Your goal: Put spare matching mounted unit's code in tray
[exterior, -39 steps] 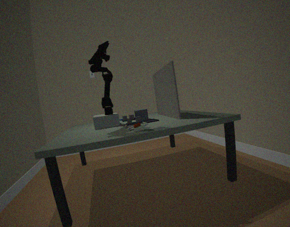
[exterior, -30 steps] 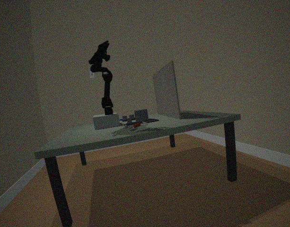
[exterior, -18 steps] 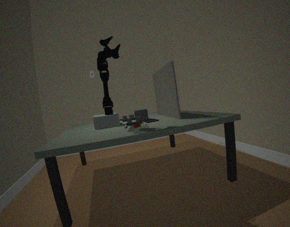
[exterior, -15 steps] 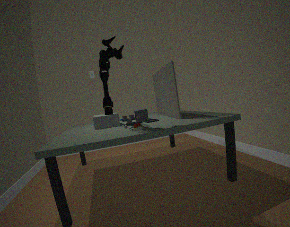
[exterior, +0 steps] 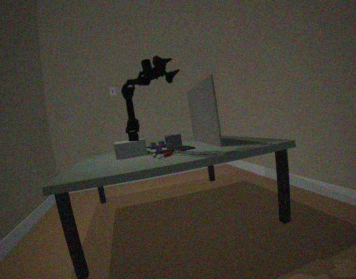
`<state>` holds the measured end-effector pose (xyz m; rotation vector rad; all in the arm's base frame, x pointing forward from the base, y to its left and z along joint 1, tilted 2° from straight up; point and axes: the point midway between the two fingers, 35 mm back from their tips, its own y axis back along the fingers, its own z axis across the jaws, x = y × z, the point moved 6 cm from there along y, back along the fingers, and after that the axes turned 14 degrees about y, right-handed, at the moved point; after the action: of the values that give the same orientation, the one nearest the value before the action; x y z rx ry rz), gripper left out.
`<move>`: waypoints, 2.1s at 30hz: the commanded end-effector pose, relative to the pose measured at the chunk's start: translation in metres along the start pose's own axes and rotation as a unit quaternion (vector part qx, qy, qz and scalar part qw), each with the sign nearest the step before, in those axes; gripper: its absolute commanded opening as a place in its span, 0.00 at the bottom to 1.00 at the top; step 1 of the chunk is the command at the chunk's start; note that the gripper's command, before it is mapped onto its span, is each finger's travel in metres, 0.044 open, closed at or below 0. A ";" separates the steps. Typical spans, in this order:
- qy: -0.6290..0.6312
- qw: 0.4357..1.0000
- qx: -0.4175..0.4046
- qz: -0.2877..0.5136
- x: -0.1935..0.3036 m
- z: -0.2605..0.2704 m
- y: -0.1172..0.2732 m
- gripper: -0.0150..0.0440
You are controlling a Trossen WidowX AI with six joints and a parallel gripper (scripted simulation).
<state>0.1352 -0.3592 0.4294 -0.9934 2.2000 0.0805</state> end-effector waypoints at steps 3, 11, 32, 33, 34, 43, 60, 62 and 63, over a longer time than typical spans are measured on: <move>-0.075 0.992 -0.092 0.046 -0.007 0.058 -0.027 1.00; -0.168 0.953 -0.220 0.122 -0.027 0.141 -0.046 1.00; -0.090 0.683 -0.555 0.466 -0.137 0.372 0.069 1.00; -0.066 0.669 -0.561 0.483 -0.142 0.377 0.080 1.00; -0.047 0.658 -0.565 0.496 -0.145 0.380 0.088 1.00; -0.031 0.649 -0.568 0.505 -0.148 0.383 0.095 1.00; 0.181 0.622 -0.705 0.290 -0.183 0.433 0.154 1.00; 0.256 0.594 -0.736 0.200 -0.194 0.449 0.179 1.00; 0.289 0.578 -0.747 0.158 -0.198 0.456 0.192 1.00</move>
<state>0.3678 -0.0023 0.1919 -0.8318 2.4783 2.3655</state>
